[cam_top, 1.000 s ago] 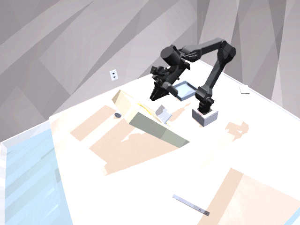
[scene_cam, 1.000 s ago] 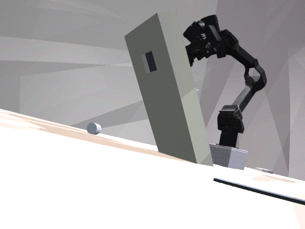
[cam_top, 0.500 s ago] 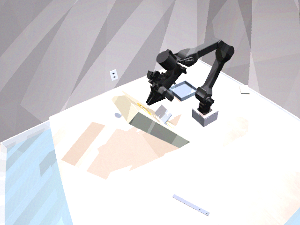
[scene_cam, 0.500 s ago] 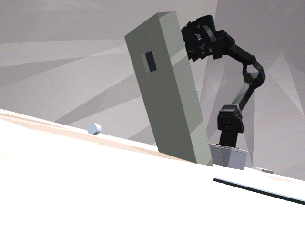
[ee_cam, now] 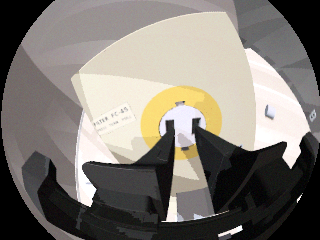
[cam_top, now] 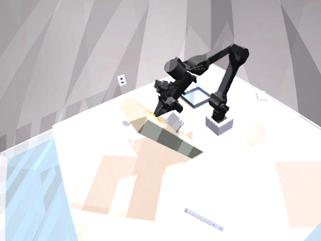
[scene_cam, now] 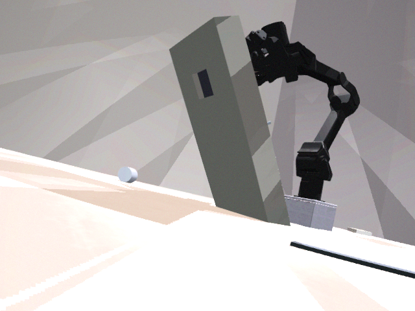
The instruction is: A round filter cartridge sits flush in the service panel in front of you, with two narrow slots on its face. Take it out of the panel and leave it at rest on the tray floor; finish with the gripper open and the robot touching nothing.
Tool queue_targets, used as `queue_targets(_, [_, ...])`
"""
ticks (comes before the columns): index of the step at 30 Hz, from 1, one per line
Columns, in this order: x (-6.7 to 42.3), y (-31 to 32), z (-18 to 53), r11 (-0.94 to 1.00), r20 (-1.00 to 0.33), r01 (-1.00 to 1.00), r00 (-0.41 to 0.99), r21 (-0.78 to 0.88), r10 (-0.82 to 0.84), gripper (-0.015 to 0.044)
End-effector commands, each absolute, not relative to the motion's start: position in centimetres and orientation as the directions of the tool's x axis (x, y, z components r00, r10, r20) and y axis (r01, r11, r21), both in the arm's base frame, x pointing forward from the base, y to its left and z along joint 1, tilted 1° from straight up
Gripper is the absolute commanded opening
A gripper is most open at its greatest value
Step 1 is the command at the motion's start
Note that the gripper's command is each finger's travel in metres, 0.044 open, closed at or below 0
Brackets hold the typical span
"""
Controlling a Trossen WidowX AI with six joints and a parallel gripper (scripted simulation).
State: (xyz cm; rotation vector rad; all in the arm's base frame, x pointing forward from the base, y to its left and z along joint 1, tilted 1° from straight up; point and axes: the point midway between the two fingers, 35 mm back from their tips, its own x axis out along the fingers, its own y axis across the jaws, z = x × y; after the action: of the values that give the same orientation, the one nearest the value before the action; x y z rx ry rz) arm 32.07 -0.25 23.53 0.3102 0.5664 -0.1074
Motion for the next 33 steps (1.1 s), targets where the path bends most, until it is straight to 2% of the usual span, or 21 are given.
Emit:
queue_targets(1, [32.18, -0.21, 23.45, 0.950, -0.542, 0.180, 0.840, 0.256, -0.013, 0.0093])
queue_targets(33, [32.46, -0.21, 23.35, 0.950, -0.542, 0.180, 0.841, 0.256, -0.013, 0.0093])
